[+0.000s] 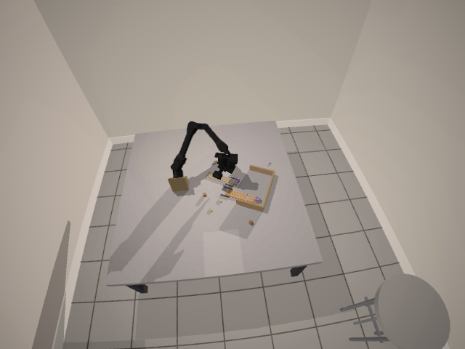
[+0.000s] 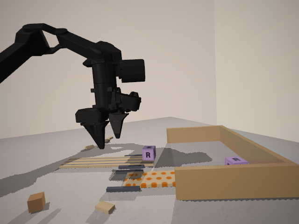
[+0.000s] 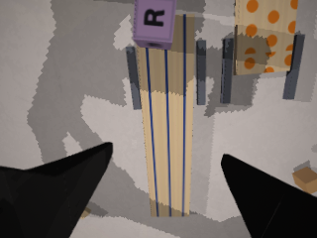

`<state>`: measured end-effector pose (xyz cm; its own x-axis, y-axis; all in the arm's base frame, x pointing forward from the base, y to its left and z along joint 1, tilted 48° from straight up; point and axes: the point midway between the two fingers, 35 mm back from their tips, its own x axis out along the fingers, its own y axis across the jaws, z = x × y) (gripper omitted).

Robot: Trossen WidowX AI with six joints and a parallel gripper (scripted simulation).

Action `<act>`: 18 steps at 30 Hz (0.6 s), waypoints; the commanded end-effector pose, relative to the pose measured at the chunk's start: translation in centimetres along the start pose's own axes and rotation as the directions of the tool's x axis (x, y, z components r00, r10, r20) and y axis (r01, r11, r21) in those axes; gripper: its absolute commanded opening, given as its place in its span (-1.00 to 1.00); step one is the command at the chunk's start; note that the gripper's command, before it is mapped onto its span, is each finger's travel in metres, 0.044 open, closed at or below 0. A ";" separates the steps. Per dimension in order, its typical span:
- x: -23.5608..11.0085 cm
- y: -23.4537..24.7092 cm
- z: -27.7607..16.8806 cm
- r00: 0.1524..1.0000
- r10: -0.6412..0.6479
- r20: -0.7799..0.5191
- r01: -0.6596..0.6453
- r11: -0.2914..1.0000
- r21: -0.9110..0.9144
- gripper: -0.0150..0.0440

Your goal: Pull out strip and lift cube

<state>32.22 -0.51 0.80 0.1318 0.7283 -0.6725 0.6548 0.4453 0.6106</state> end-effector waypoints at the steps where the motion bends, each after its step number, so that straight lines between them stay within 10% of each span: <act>1: -0.2 0.3 1.5 1.000 -0.002 0.004 0.002 1.000 -0.006 1.00; 18: -1.0 1.6 7.3 1.000 -0.002 0.007 0.002 1.000 -0.009 1.00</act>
<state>37.57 -3.73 -0.39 0.1346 0.7268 -0.6735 0.6527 0.4464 0.6121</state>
